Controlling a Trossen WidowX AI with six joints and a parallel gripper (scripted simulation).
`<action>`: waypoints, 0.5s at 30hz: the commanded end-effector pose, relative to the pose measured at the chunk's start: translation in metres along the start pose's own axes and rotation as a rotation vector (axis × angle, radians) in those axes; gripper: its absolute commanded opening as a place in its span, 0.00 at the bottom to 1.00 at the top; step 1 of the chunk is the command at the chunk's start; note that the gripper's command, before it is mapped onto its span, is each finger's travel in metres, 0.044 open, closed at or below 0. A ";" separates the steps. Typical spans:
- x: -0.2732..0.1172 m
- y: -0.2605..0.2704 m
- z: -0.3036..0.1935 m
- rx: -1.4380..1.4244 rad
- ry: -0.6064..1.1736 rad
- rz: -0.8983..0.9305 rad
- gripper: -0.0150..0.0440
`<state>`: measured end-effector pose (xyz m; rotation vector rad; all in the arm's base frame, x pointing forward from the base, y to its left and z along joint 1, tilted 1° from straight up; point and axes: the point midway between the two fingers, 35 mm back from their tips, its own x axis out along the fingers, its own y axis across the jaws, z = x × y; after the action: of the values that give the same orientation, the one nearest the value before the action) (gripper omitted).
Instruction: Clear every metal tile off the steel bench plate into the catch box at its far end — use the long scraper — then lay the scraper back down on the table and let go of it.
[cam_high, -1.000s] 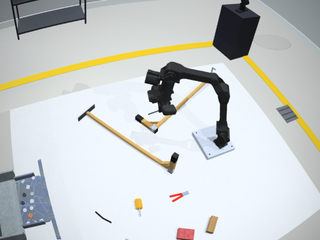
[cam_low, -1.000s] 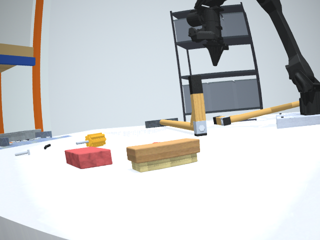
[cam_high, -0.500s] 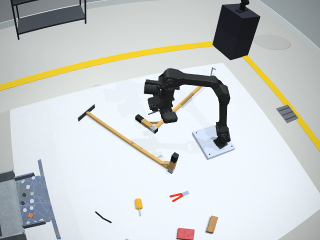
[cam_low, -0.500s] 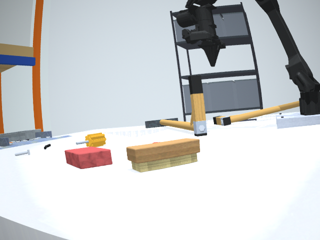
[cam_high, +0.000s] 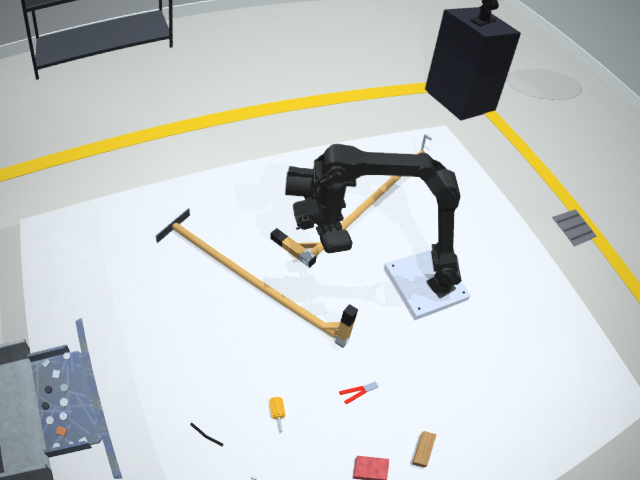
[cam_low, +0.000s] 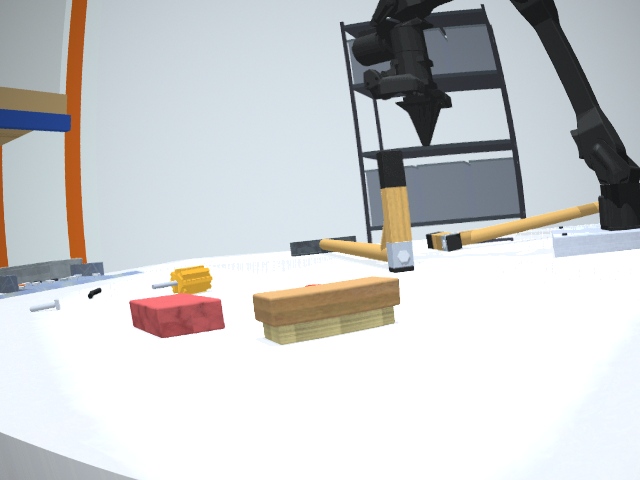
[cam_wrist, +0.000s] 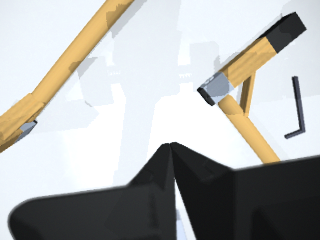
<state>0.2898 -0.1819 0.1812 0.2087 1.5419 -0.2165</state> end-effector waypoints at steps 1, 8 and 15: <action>0.010 0.000 0.000 0.004 0.008 -0.001 0.25; 0.023 -0.001 0.000 0.004 0.008 -0.001 0.25; 0.036 -0.001 0.001 0.004 0.008 -0.001 0.25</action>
<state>0.2921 -0.1833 0.1531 0.2095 1.5436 -0.2161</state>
